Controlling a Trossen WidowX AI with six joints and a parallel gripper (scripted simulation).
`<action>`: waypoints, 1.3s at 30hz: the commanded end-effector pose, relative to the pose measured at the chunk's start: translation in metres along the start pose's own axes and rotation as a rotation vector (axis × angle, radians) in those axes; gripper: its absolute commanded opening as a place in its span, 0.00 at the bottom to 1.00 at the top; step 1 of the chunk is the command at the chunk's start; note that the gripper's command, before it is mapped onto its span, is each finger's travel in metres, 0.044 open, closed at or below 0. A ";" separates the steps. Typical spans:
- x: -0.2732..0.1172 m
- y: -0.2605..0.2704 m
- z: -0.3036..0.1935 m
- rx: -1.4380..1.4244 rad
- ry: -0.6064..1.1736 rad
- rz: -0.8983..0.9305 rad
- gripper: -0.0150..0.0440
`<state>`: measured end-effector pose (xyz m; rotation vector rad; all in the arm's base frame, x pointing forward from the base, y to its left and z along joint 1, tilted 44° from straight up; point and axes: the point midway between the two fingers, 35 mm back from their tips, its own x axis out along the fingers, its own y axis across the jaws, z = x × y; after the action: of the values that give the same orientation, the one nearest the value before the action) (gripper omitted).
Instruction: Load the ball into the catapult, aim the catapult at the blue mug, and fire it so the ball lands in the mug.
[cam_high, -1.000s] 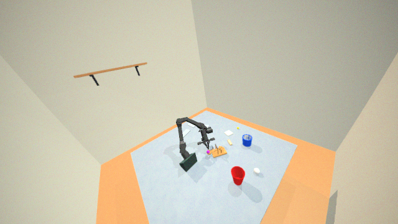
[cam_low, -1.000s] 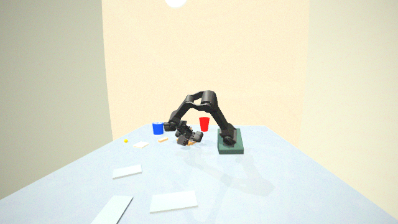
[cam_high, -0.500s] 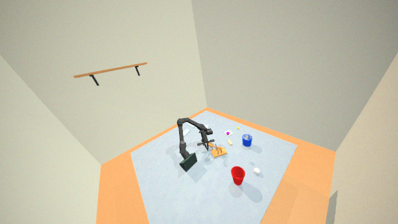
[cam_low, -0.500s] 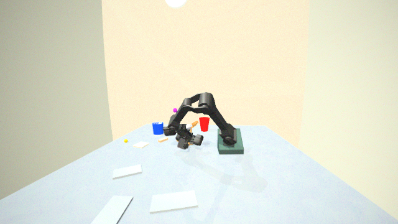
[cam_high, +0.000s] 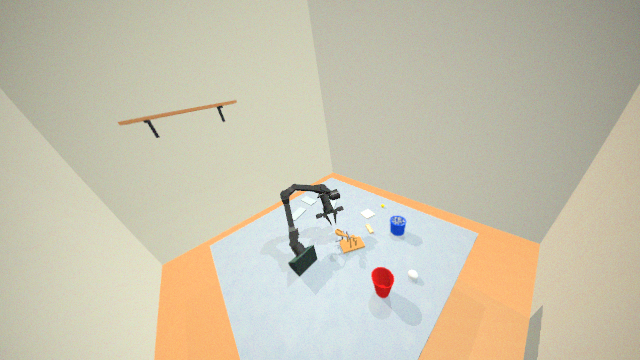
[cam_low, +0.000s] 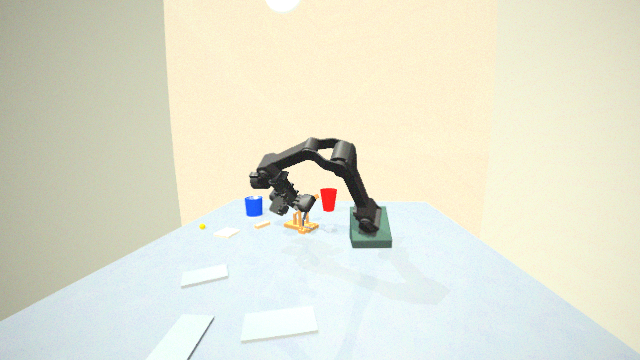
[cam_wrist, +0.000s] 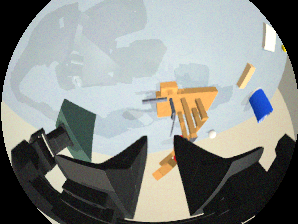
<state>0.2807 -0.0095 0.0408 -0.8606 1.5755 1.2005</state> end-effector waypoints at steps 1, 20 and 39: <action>-0.001 -0.017 -0.001 0.106 -0.055 -0.025 0.61; -0.002 -0.111 -0.023 0.672 -0.362 -0.103 1.00; -0.006 -0.200 -0.079 1.204 -0.722 -0.102 1.00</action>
<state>0.4358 -0.1275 -0.0055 0.1926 1.3035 0.2872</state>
